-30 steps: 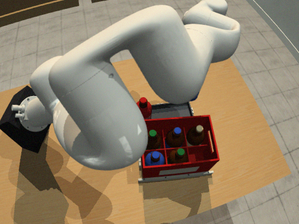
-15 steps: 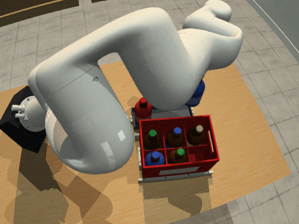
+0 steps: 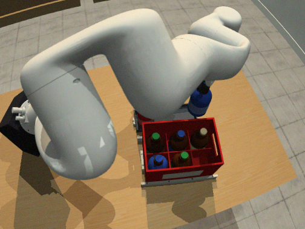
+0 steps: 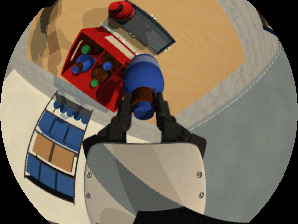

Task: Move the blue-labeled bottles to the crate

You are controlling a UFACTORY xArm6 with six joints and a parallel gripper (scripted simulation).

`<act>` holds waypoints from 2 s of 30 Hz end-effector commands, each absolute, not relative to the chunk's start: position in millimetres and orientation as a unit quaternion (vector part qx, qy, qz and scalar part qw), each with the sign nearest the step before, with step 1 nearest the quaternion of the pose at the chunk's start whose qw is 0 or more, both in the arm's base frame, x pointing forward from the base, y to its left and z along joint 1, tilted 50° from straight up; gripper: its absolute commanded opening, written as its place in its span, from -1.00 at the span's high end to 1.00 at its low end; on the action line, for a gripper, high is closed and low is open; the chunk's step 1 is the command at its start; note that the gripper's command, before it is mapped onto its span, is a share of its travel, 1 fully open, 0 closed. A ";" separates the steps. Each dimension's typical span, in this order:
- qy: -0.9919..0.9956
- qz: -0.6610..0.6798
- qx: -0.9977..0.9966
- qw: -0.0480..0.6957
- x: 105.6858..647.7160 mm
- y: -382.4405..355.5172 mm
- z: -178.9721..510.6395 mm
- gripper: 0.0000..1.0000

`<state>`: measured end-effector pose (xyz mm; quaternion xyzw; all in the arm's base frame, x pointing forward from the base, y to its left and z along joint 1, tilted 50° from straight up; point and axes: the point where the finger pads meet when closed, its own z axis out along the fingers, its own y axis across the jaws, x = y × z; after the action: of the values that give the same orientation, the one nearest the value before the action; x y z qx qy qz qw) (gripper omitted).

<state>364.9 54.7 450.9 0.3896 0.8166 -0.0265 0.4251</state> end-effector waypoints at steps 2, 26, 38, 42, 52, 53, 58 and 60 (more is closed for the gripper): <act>0.817 -0.025 0.389 0.426 362.7 45.4 455.5 1.00; 0.817 -0.025 0.389 0.426 351.1 -5.3 472.8 1.00; 0.817 -0.025 0.389 0.426 346.4 -26.1 479.9 1.00; 0.817 -0.025 0.389 0.426 344.6 -33.9 482.5 1.00; 0.817 -0.025 0.389 0.426 341.3 -48.3 487.5 1.00; 0.817 -0.025 0.389 0.426 340.9 -50.0 488.0 1.00; 0.817 -0.025 0.389 0.426 339.1 -58.1 490.8 1.00; 0.817 -0.025 0.389 0.426 338.4 -61.2 491.8 1.00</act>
<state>340.0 -55.0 487.8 0.3896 0.8170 -0.0264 0.4242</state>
